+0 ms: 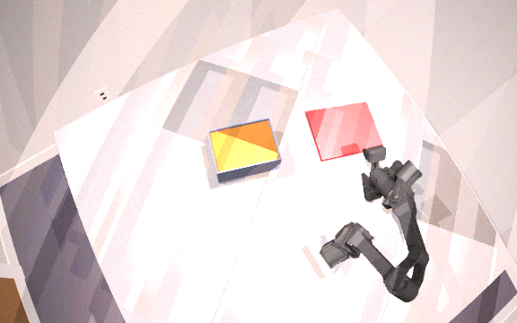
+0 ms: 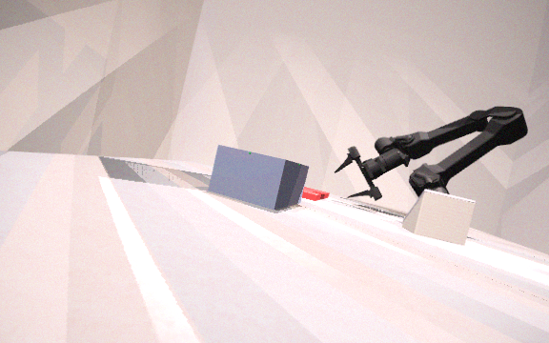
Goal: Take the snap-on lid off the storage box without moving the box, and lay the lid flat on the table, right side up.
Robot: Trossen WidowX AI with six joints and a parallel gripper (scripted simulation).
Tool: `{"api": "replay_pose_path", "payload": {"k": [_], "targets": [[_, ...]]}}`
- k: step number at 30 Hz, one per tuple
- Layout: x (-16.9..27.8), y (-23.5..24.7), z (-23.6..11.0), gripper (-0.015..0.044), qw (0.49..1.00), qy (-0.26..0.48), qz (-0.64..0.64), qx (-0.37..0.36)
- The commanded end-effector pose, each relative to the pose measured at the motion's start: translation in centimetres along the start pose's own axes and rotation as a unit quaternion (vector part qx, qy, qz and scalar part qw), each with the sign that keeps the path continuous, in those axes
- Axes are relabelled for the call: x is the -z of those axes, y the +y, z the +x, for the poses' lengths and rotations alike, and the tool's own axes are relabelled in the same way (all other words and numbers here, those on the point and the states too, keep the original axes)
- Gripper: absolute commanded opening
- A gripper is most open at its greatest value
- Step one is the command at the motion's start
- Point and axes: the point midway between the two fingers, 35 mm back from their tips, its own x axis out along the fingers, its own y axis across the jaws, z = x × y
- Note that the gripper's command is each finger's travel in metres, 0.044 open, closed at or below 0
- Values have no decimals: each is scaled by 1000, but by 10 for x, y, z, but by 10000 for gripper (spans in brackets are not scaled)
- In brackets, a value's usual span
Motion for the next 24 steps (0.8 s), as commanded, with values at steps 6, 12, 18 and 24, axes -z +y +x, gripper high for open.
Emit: {"api": "replay_pose_path", "payload": {"k": [6, 12, 18, 24], "targets": [[-1, 10, -14, 440, 1000, -3, -1, -4], [-1, 16, -25, 440, 1000, -2, -1, -4], [-1, 21, -35, 440, 1000, -2, 0, -4], [0, 26, -45, 440, 1000, -1, 0, -3]]}}
